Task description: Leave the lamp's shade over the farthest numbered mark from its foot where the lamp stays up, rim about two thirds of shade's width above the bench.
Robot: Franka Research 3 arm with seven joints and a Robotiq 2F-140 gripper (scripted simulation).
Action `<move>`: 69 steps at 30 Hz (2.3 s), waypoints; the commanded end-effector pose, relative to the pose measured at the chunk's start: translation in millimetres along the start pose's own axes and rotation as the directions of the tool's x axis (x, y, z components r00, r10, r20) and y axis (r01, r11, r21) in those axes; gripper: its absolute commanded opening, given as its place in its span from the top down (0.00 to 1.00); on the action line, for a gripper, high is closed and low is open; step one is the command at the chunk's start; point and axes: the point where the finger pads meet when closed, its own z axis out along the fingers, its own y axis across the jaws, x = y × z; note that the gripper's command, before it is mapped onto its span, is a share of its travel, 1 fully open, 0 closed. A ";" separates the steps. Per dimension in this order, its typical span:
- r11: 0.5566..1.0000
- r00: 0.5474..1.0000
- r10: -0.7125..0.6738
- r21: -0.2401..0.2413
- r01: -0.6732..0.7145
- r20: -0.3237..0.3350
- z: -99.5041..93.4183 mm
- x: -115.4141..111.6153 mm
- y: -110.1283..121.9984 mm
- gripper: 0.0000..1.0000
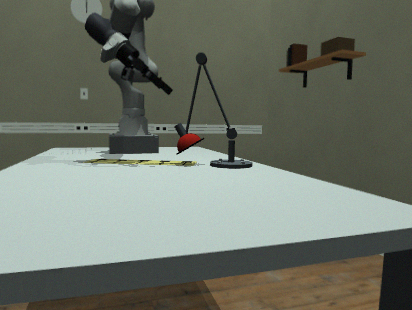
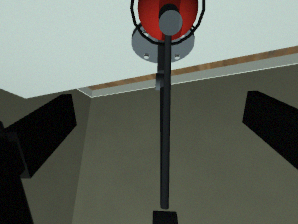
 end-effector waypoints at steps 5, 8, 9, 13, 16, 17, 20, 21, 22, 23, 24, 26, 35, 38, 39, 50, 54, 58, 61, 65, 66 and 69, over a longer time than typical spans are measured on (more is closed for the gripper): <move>1.000 1.000 0.009 -0.013 -0.009 0.001 -1.8 -0.8 4.2 0.00; 1.000 1.000 0.006 -0.009 -0.006 0.001 -1.3 -0.6 2.9 0.00; 1.000 1.000 0.005 -0.008 -0.005 0.001 -1.1 -0.5 2.5 0.00; 1.000 1.000 0.002 -0.003 -0.002 0.000 -0.4 -0.2 0.8 0.00; 1.000 1.000 0.000 0.000 0.000 0.000 0.0 -0.1 0.0 0.00; 1.000 1.000 0.000 0.000 0.000 0.000 0.0 -0.1 0.0 0.00; 1.000 1.000 0.001 -0.001 -0.001 0.000 -0.2 -0.1 0.2 0.00; 1.000 1.000 0.001 -0.001 -0.001 0.000 -0.3 -0.1 0.3 0.00; 1.000 1.000 0.001 -0.001 -0.001 0.000 -0.4 -0.2 0.4 0.00; 1.000 1.000 0.001 -0.002 -0.001 0.000 -0.4 -0.2 0.5 0.00; 1.000 1.000 0.001 -0.002 -0.001 0.000 -0.5 -0.2 0.6 0.00; 1.000 1.000 0.002 -0.003 -0.002 0.000 -0.6 -0.2 0.8 0.00; 1.000 1.000 0.003 -0.004 -0.003 0.001 -1.0 -0.3 1.3 0.00; 1.000 1.000 0.003 -0.004 -0.003 0.001 -1.0 -0.3 1.2 0.00; 1.000 1.000 0.003 -0.004 -0.003 0.001 -1.0 -0.3 1.2 0.00; 1.000 1.000 0.003 -0.004 -0.003 0.000 -0.9 -0.2 1.1 0.00; 1.000 1.000 0.005 -0.006 -0.005 0.000 7.5 -0.6 2.2 0.00; 1.000 1.000 0.008 -0.009 -0.008 -0.001 18.7 -1.0 3.6 0.00; 1.000 1.000 0.010 -0.011 -0.010 -0.002 27.1 -1.3 4.7 0.00; 1.000 1.000 0.013 -0.013 -0.013 -0.002 38.3 -1.8 6.2 0.00; 1.000 1.000 0.014 -0.014 -0.014 -0.003 41.1 -1.9 6.5 0.00; 1.000 1.000 0.015 -0.016 -0.015 -0.003 43.7 -2.0 7.3 0.00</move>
